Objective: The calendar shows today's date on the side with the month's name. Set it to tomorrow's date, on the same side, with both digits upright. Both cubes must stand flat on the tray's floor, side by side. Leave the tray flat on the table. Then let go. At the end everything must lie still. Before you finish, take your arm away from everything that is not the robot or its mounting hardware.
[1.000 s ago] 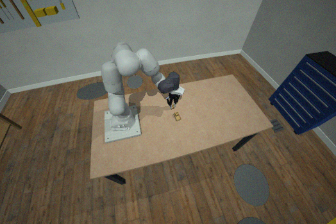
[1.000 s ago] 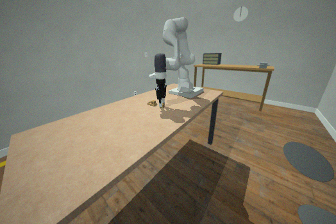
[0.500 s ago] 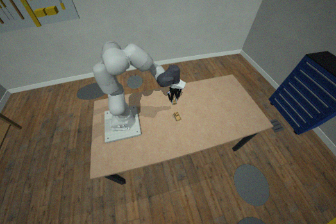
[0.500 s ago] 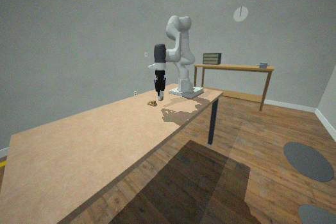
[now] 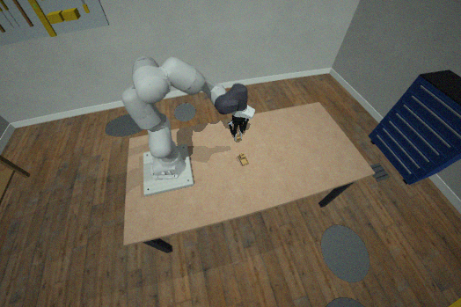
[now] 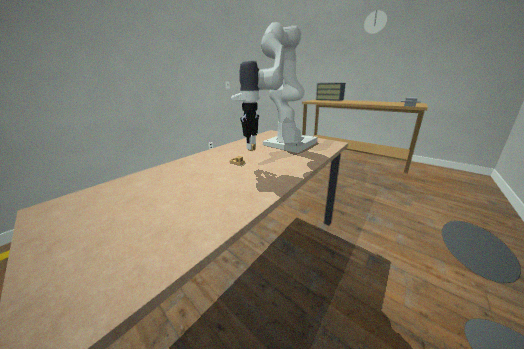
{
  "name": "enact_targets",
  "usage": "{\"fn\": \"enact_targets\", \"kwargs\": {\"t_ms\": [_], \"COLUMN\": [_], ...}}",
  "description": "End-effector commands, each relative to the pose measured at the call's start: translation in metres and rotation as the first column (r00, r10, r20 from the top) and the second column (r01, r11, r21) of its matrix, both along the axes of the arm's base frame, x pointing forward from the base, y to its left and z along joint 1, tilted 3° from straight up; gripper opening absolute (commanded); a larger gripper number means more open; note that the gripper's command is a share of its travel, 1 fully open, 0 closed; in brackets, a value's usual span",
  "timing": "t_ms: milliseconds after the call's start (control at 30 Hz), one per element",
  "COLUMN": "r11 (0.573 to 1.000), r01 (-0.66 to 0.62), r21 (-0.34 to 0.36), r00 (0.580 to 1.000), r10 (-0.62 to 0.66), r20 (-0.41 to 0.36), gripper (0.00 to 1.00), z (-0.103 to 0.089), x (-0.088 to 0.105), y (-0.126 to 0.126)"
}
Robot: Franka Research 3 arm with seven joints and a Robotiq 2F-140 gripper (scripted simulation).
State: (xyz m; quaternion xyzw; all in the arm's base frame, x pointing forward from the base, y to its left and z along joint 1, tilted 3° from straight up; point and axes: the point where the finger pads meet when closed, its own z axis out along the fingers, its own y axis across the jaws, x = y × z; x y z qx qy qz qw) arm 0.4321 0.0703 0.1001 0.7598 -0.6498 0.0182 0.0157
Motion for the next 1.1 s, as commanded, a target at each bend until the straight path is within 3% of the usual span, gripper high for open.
{"fn": "enact_targets", "kwargs": {"t_ms": [0,33,100,167,233,267,333,833,1067], "r11": [1.0,1.0,1.0,1.0,1.0,1.0,1.0,1.0,1.0], "r01": [-0.01,-0.009,-0.004,-0.004,0.002,0.002,0.005,0.005,0.005], "r21": [0.001,0.001,0.001,0.001,0.0,0.0,-0.001,0.0,0.001], "r00": [1.0,1.0,1.0,1.0,1.0,1.0,1.0,1.0,1.0], "r10": [0.01,0.009,0.004,0.004,-0.002,-0.002,-0.005,-0.005,-0.005], "r20": [-0.011,-0.011,-0.01,-0.01,-0.01,-0.01,-0.011,-0.011,-0.01], "gripper": [0.17,0.17,0.17,0.17,0.17,0.17,0.17,0.17,0.17], "z": [0.001,0.002,0.007,0.007,0.013,0.013,0.016,0.016,0.007], "x": [-0.003,0.0,0.009,0.009,0.014,0.014,0.015,0.015,0.015], "y": [-0.001,-0.009,-0.049,-0.049,-0.099,-0.099,-0.125,-0.126,-0.127]}}
